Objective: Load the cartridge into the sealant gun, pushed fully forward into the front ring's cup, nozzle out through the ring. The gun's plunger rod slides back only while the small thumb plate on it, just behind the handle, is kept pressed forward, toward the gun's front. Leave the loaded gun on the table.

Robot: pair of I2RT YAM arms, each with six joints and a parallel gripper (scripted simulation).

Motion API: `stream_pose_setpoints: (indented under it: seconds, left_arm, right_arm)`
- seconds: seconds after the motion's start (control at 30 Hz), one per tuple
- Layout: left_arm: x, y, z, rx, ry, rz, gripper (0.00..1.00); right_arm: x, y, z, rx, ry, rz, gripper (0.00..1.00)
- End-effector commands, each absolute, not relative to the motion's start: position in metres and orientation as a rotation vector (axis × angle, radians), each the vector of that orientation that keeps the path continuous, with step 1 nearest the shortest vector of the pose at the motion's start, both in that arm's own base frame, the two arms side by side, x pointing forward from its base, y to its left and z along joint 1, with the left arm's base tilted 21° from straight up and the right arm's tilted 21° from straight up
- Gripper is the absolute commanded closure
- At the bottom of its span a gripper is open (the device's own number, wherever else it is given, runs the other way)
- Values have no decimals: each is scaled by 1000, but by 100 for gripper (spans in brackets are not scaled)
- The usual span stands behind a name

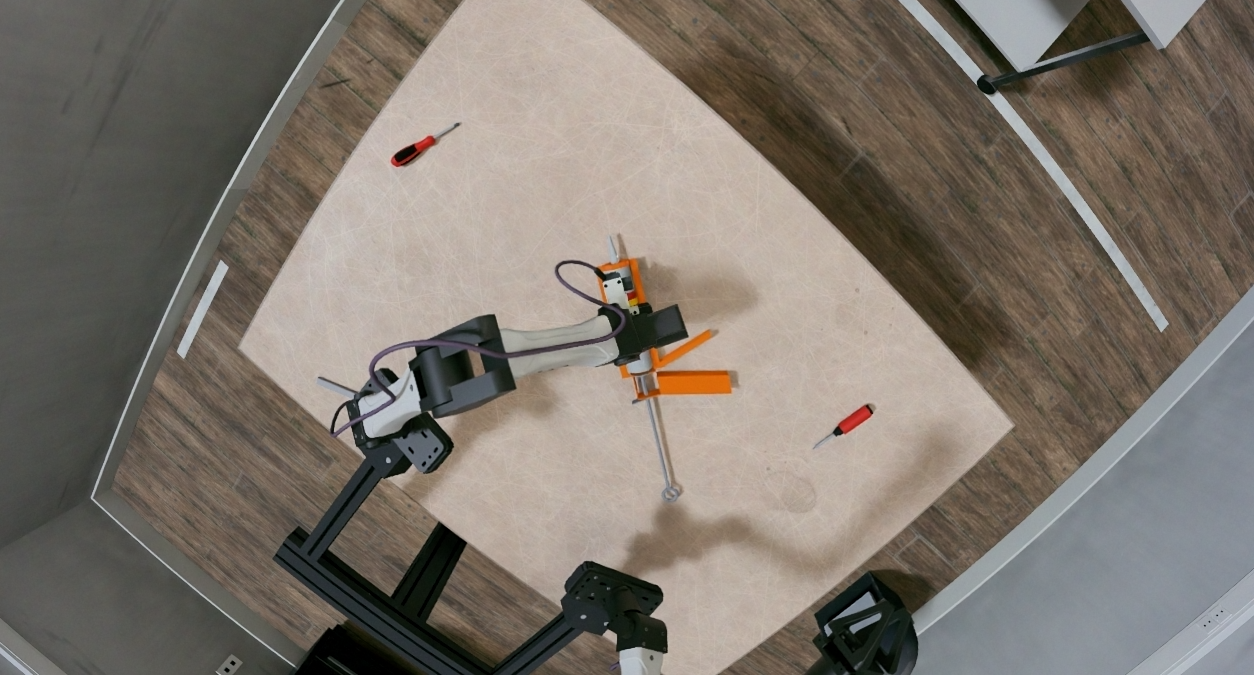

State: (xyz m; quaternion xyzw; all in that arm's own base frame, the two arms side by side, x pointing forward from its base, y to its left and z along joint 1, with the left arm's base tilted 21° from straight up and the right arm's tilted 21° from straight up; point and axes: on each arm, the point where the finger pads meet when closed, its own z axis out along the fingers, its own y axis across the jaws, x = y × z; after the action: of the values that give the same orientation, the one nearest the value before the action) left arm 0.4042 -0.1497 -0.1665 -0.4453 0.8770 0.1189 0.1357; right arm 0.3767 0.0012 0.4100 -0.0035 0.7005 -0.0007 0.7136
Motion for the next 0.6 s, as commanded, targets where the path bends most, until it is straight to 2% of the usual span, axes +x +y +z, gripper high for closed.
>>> stream_pose_setpoints:
  seconds: [0.0,0.57]
  left_arm:
    - [416,-167,-151,-1276,2522,268,100]
    - [414,-166,-153,-1275,2524,278,100]
  right_arm:
    - [374,8,432,-22,1496,19,49]
    - [374,8,432,-22,1496,19,49]
